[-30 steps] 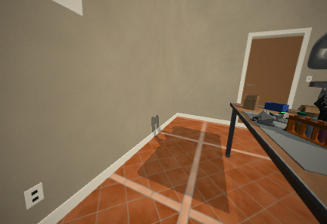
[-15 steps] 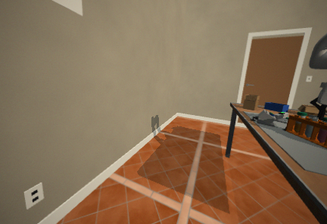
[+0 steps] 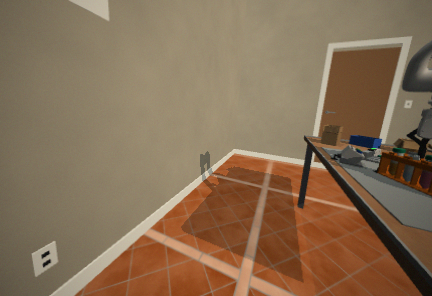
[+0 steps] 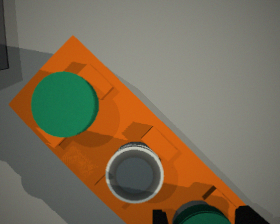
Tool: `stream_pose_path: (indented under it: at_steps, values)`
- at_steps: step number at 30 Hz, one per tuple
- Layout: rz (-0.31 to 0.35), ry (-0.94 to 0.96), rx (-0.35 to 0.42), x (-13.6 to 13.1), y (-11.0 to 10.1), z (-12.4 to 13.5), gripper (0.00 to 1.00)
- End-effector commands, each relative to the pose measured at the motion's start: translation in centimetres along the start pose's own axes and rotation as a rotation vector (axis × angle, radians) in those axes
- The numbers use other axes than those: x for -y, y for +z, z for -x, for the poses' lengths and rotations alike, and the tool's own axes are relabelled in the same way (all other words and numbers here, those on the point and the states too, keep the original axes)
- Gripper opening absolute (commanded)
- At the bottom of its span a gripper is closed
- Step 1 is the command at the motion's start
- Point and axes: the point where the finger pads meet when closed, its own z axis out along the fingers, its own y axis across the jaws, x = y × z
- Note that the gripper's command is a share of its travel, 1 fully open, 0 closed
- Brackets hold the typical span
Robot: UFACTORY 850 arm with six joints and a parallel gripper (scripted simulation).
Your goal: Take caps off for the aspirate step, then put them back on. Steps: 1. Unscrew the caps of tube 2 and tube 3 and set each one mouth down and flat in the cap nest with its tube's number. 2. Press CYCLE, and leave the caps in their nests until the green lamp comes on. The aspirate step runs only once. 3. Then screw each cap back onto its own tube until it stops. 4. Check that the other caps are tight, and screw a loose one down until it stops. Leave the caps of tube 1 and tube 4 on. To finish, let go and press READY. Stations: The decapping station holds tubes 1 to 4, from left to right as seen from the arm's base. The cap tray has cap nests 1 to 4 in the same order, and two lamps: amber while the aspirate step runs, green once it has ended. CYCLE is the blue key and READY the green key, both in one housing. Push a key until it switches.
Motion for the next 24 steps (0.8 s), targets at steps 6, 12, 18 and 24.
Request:
stream_pose_path:
  at_steps: [6, 12, 18, 24]
  values:
    - [0.011, -0.249, 0.002, 0.03, -0.09, 0.06, 0.46]
    - [0.011, -0.499, 0.003, 0.03, -0.09, 0.06, 0.46]
    - [0.012, -0.814, 0.004, 0.03, -0.09, 0.06, 0.46]
    - [0.01, -1.082, 0.006, 0.02, -0.09, 0.06, 0.46]
